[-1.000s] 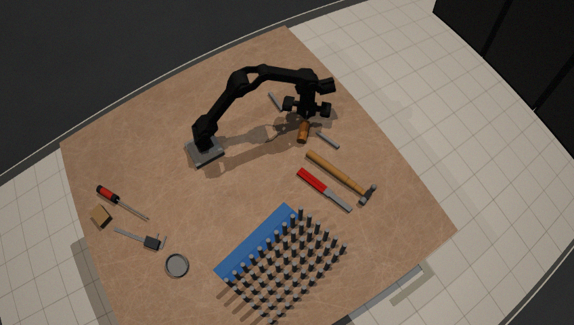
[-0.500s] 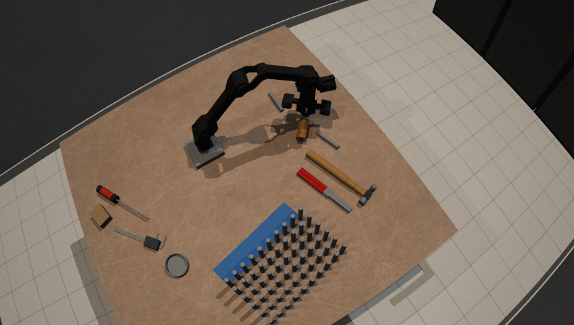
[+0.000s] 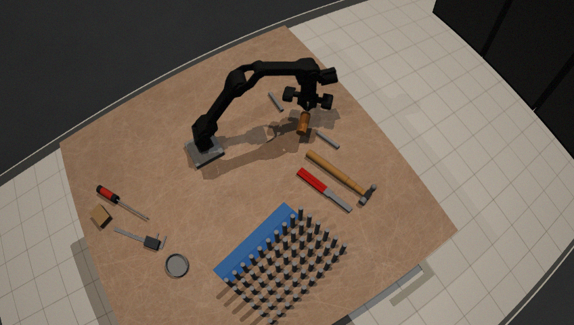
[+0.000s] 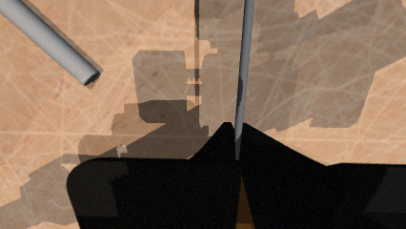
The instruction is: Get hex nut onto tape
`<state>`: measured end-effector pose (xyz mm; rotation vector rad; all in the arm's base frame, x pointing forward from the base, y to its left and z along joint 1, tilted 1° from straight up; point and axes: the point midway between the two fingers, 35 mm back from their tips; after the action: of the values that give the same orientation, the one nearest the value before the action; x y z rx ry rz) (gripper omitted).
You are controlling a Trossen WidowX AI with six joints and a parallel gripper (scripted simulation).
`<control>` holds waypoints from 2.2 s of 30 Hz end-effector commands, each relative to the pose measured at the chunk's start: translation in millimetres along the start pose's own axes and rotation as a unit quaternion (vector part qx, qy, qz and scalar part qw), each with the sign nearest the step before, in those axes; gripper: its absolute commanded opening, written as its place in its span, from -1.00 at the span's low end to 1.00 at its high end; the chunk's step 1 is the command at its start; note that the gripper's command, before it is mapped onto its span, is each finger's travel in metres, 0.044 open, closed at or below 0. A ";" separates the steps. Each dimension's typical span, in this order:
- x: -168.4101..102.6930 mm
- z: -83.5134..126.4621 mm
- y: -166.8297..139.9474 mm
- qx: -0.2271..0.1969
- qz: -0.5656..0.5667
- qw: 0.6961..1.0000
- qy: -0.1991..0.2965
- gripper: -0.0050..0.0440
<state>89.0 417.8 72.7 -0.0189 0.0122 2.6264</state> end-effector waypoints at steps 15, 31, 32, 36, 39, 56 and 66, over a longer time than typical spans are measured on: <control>-15.1 16.0 -38.2 -0.026 -0.227 0.974 -0.008 -1.00; -14.6 5.1 -39.6 -0.026 -0.239 0.971 -0.010 -1.00; -14.6 3.4 -39.8 -0.026 -0.239 0.971 -0.010 -1.00; -14.4 -3.3 -40.1 -0.027 -0.239 0.971 -0.010 -1.00; -14.2 -8.4 -40.3 -0.027 -0.239 0.971 -0.011 -1.00; -13.9 -33.6 -39.9 -0.030 -0.239 0.971 -0.013 -1.00; -14.3 -42.6 -38.9 -0.037 -0.238 0.970 -0.018 -1.00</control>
<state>121.0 441.1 20.4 -0.0121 -0.0491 2.1436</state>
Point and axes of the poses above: the point midway between the two fingers, 35 mm back from their tips, its own z axis back along the fingers, its own y axis across the jaws, x = y × z, and after that the axes turned 13 degrees about z, right-handed
